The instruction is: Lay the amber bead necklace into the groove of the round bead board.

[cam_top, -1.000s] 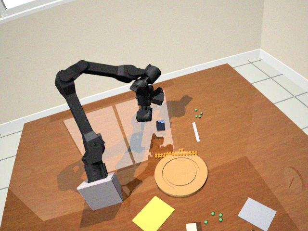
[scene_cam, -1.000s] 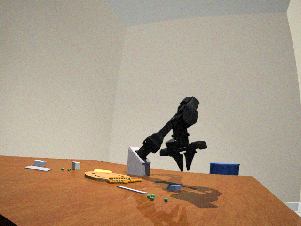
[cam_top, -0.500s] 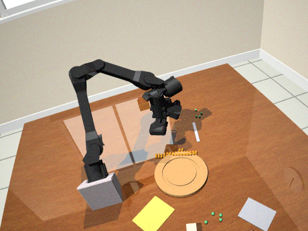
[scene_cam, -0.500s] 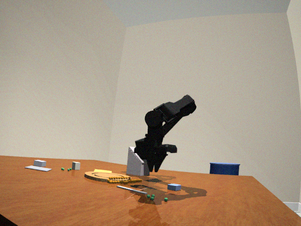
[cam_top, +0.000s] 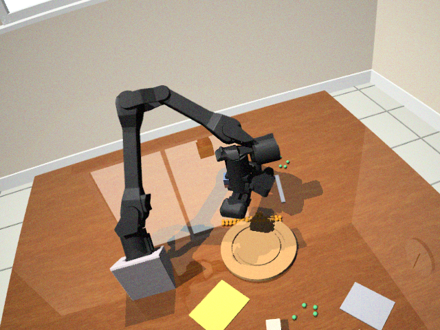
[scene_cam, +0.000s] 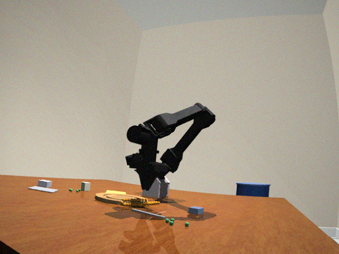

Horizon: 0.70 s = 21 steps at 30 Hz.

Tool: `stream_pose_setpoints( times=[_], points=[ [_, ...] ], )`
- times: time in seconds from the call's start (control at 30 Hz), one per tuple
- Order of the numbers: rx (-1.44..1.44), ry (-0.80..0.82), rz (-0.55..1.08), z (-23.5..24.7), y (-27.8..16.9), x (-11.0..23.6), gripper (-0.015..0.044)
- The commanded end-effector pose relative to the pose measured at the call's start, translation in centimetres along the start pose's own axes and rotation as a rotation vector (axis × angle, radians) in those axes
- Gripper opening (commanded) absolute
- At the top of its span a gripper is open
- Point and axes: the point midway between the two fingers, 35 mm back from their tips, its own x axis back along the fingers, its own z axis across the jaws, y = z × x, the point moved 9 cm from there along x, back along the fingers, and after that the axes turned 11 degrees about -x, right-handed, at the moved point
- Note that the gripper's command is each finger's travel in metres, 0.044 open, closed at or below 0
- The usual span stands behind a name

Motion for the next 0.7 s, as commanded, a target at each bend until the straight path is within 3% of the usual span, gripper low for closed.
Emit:
stream_pose_setpoints(
  times=[0.0,0.67],
  points=[
    [-0.008,-0.013,0.006,-0.8,0.4,-0.1,0.012],
    [-0.005,-0.008,0.004,-0.7,0.5,-2.5,0.012]
  ],
)
